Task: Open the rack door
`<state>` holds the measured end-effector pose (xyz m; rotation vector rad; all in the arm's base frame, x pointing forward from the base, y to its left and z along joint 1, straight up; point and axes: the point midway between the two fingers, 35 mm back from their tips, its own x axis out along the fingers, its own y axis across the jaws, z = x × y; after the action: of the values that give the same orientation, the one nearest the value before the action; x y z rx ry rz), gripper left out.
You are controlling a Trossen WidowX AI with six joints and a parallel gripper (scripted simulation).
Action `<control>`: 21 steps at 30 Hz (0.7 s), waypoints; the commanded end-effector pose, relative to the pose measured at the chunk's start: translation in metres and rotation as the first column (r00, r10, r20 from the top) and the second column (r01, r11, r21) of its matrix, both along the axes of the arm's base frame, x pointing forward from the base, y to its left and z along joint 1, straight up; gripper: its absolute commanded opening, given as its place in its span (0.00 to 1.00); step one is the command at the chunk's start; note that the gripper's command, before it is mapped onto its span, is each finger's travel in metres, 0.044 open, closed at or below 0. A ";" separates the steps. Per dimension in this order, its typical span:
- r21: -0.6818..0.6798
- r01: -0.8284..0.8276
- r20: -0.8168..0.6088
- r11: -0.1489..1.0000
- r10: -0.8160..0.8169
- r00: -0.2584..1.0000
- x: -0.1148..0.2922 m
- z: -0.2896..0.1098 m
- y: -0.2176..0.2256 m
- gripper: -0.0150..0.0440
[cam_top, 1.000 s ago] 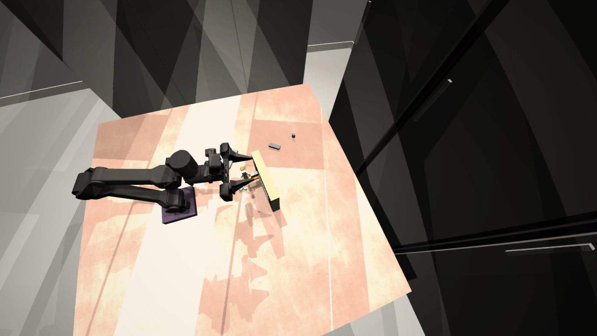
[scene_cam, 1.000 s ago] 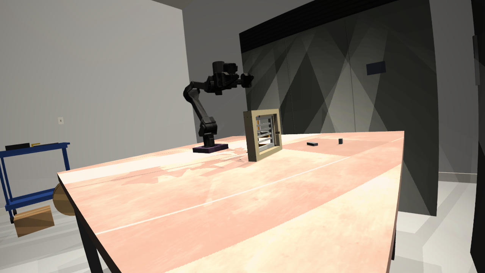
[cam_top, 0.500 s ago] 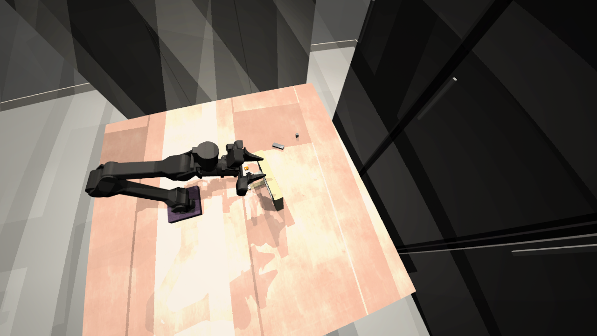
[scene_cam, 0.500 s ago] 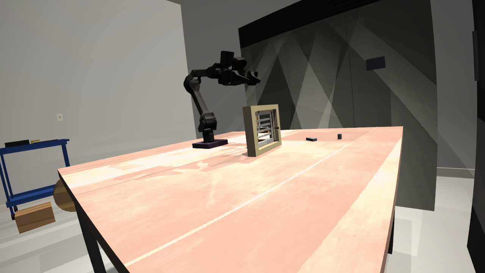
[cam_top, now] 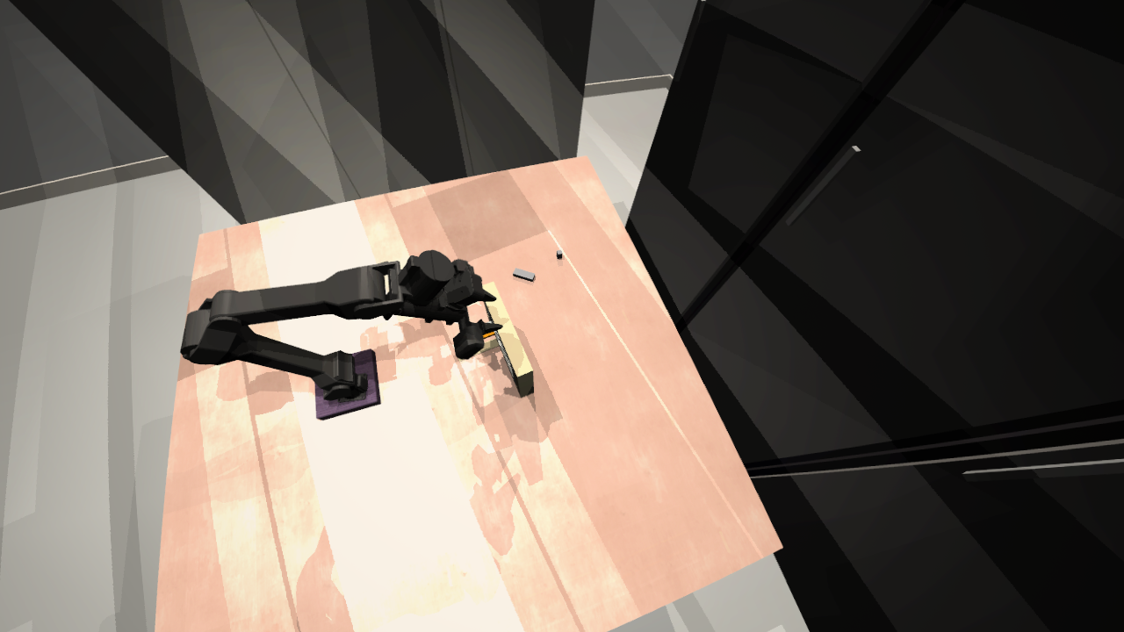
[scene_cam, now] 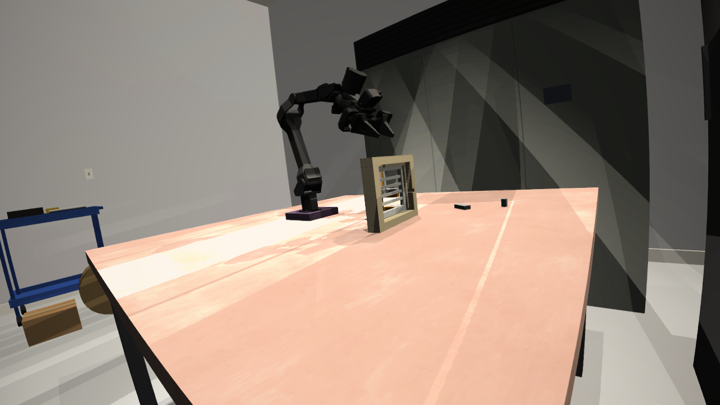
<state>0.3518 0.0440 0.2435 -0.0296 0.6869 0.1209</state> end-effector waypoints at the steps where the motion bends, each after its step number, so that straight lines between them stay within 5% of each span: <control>1: -0.018 -0.019 -0.090 1.000 0.017 0.996 0.000 -0.008 0.005 0.76; 21: -0.074 -0.131 -0.541 0.989 0.071 0.838 -0.029 -0.033 0.030 0.76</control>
<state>0.3258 0.0711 0.2138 -0.1196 1.1938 0.1898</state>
